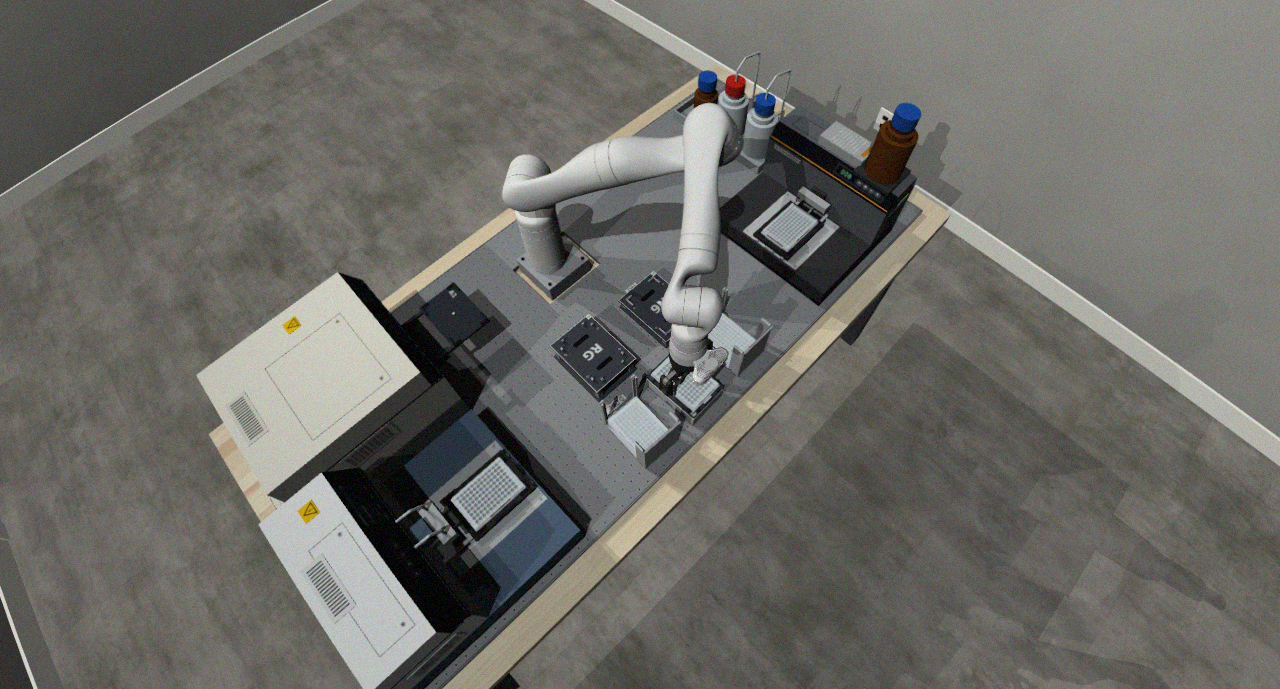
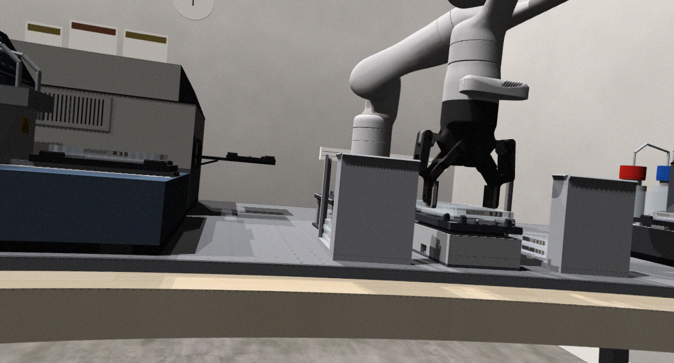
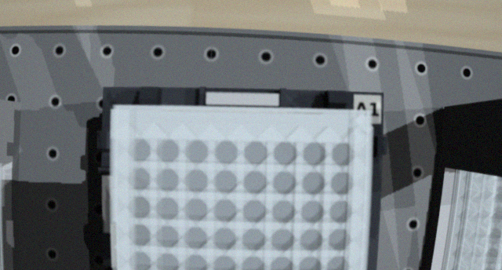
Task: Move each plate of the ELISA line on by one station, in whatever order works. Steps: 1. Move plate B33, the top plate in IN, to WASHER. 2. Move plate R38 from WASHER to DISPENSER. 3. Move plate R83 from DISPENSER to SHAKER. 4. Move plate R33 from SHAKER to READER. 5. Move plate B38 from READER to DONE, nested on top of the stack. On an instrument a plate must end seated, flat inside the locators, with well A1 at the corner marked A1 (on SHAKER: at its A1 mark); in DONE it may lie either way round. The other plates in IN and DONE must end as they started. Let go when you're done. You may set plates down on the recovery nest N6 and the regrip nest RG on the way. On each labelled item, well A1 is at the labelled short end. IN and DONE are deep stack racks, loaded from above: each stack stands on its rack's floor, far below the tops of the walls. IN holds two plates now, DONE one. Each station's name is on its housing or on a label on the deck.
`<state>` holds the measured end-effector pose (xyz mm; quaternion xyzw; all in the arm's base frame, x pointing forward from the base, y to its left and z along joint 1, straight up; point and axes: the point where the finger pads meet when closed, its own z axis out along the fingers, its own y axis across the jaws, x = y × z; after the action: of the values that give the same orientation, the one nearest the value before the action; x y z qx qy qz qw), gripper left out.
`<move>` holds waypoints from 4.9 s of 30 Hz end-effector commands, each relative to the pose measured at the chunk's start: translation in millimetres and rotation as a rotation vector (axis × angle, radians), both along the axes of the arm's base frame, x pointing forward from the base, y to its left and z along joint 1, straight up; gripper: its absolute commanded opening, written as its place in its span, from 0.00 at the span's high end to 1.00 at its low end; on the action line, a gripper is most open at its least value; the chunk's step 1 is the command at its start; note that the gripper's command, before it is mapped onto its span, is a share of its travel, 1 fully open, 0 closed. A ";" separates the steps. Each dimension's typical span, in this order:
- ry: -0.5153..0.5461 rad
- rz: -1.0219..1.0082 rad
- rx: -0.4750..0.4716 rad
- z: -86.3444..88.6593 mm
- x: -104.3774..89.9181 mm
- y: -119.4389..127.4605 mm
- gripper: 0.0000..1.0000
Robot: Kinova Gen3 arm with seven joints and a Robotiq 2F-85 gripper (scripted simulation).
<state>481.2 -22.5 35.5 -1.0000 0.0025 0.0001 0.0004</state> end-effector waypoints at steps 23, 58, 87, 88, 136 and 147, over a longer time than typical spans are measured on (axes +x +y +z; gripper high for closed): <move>-0.002 0.000 0.000 8.1 0.6 0.0 0.06; -0.002 0.000 0.000 42.1 0.5 -0.1 0.06; -0.002 0.000 0.000 75.4 0.4 -0.1 0.06; -0.002 0.000 0.000 76.8 0.5 -0.1 0.06; -0.002 0.000 0.000 134.1 0.4 -0.2 0.06; -0.002 0.000 0.000 144.5 0.3 -0.2 0.06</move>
<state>481.2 -22.6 178.0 -1.0000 0.0025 0.0001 0.0003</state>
